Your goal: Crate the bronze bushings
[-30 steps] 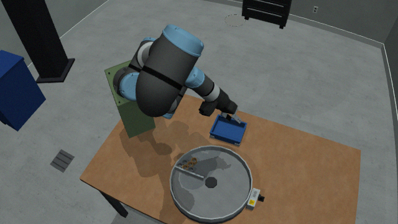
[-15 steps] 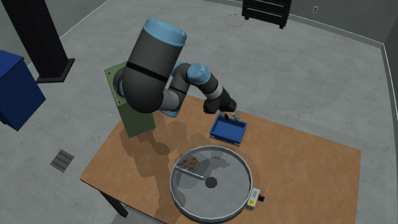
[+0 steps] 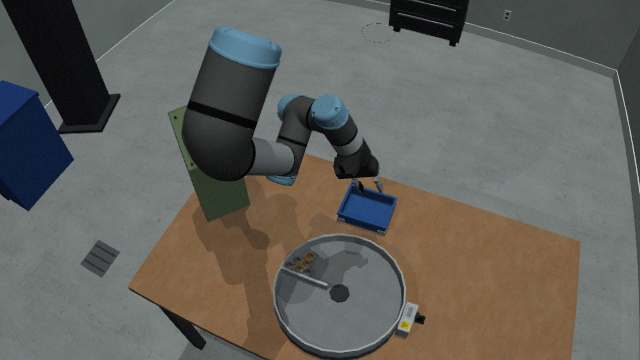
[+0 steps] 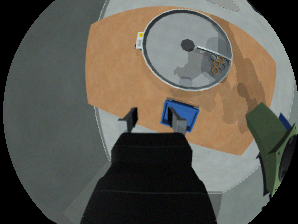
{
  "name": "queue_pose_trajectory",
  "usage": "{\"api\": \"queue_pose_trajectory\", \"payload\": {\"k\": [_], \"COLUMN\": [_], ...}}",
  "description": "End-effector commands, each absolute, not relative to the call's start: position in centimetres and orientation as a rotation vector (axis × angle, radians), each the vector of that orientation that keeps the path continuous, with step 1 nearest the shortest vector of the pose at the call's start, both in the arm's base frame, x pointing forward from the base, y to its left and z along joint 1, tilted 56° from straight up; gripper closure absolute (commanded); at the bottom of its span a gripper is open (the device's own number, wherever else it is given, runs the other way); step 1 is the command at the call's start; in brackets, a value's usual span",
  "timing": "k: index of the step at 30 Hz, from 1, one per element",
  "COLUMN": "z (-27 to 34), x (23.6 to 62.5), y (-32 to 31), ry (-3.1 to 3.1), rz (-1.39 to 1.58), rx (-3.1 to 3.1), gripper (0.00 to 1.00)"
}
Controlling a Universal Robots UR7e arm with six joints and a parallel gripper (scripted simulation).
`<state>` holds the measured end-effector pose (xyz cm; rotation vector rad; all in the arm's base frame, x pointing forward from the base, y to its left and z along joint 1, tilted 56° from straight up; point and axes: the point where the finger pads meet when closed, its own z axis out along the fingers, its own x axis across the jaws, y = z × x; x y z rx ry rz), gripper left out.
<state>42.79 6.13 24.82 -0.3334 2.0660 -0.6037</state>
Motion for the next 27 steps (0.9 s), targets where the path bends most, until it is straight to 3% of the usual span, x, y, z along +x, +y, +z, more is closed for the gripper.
{"api": "queue_pose_trajectory", "payload": {"k": [1, 10, 15, 27], "z": [24.60, 24.60, 23.96, 23.96], "x": [42.55, 42.55, 41.80, 41.80], "y": [6.25, 6.25, 6.48, 6.48], "ry": [2.118, 2.118, 2.207, 2.207], "rz": [-0.684, -0.684, -0.889, -0.889], "rx": [-0.388, -0.388, -0.559, -0.559], "gripper": [0.00, 0.00, 0.00, 0.00]}}
